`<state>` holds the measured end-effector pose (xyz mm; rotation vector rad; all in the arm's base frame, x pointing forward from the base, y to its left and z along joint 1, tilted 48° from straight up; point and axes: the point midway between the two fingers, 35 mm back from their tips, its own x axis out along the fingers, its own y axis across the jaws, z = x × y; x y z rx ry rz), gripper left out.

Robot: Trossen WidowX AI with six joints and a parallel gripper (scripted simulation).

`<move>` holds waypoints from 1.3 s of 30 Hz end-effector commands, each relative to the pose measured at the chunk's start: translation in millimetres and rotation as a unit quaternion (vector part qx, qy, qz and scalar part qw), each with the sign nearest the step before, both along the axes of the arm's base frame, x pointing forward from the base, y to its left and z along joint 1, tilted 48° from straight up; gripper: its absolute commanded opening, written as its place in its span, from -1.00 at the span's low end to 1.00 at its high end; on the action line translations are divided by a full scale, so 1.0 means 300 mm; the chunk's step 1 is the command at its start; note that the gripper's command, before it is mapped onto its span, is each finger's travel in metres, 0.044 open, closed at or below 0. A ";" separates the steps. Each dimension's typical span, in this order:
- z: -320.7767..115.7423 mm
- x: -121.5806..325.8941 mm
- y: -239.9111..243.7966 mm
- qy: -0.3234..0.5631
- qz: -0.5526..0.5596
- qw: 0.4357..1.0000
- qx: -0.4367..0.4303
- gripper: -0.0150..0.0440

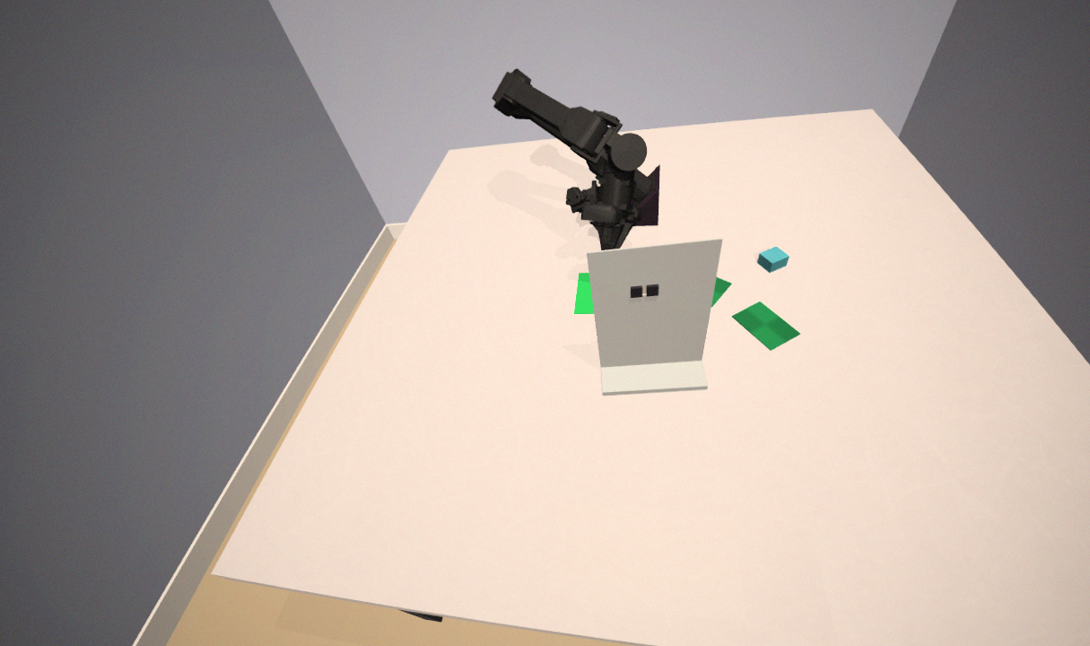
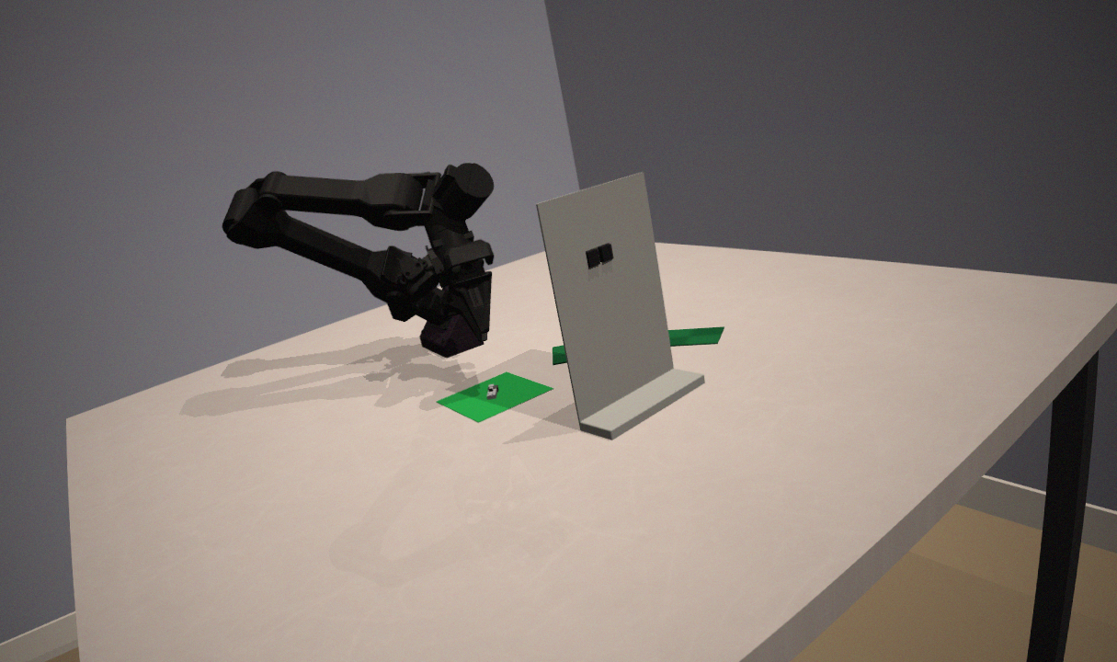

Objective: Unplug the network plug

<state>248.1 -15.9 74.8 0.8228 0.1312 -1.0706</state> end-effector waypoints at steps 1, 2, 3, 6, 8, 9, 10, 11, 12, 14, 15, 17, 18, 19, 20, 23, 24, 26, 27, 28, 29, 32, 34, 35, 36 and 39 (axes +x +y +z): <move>0.014 0.001 0.010 -0.003 -0.001 1.000 -0.002 0.04; 0.016 0.000 0.012 -0.003 -0.001 1.000 -0.002 0.04; 0.018 0.000 0.015 -0.003 -0.001 1.000 -0.002 0.04; 0.026 -0.001 0.022 -0.003 -0.001 1.000 -0.003 0.04; 0.031 -0.001 0.027 -0.003 -0.001 1.000 -0.003 0.04; 0.033 -0.001 0.029 -0.003 -0.001 1.000 -0.003 0.04; 0.036 -0.002 0.032 -0.003 -0.001 1.000 -0.003 0.04; 0.039 -0.002 0.034 -0.003 -0.001 1.000 -0.003 0.04; 0.041 -0.002 0.037 -0.003 -0.001 1.000 -0.004 0.04; 0.047 -0.003 0.041 -0.003 -0.001 1.000 -0.004 0.04; 0.049 -0.004 0.044 -0.004 -0.001 1.000 -0.004 0.04; 0.055 -0.004 0.049 -0.004 -0.001 1.000 -0.005 0.04; 0.057 -0.005 0.051 -0.004 -0.001 1.000 -0.005 0.04; 0.060 -0.005 0.053 -0.004 -0.001 1.000 -0.005 0.04; 0.063 -0.006 0.056 -0.004 -0.001 1.000 -0.005 0.04; 0.072 -0.007 0.063 -0.005 -0.001 1.000 -0.006 0.04; 0.075 -0.007 0.065 -0.005 -0.001 1.000 -0.006 0.04; 0.080 -0.008 0.070 -0.005 0.000 1.000 -0.007 0.04; 0.083 -0.009 0.072 -0.006 0.000 1.000 -0.007 0.04; 0.086 -0.009 0.074 -0.006 0.000 1.000 -0.008 0.04; 0.089 -0.010 0.076 -0.006 0.000 1.000 -0.008 0.04; 0.099 -0.012 0.083 -0.007 0.000 1.000 -0.009 0.04; 0.105 -0.013 0.088 -0.007 0.000 1.000 -0.010 0.04; 0.092 -0.012 0.082 -0.003 0.001 1.000 -0.007 0.04; 0.094 -0.011 0.085 -0.003 0.001 1.000 -0.006 0.04; 0.109 -0.006 0.104 -0.003 0.001 1.000 -0.005 0.04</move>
